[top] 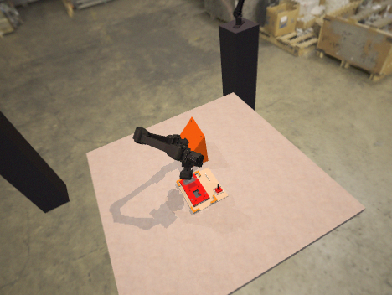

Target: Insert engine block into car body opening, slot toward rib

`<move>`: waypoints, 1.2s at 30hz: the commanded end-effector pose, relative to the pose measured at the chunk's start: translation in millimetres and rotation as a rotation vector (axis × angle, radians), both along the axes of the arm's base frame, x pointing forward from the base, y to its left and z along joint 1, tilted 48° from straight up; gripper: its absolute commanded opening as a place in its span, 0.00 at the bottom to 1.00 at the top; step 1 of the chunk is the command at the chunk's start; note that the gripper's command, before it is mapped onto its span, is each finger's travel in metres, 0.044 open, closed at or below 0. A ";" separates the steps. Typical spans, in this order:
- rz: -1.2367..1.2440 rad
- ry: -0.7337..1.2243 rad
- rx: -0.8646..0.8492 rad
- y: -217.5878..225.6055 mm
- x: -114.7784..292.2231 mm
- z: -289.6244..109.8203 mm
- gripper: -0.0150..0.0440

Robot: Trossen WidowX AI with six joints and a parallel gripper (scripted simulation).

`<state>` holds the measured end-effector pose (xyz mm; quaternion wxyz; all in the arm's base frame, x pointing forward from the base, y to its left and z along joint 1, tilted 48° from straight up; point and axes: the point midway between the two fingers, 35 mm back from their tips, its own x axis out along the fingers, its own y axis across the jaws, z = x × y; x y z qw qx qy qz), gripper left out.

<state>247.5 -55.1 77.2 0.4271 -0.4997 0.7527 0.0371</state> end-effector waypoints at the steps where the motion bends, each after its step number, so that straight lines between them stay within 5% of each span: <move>1: -0.075 -0.084 -0.018 -1.2 0.1 -0.6 0.25; 19: -0.452 -0.484 -0.094 -6.1 -1.3 -4.8 0.25; 36: -0.571 -0.613 -0.119 -27.8 -5.7 -25.4 0.25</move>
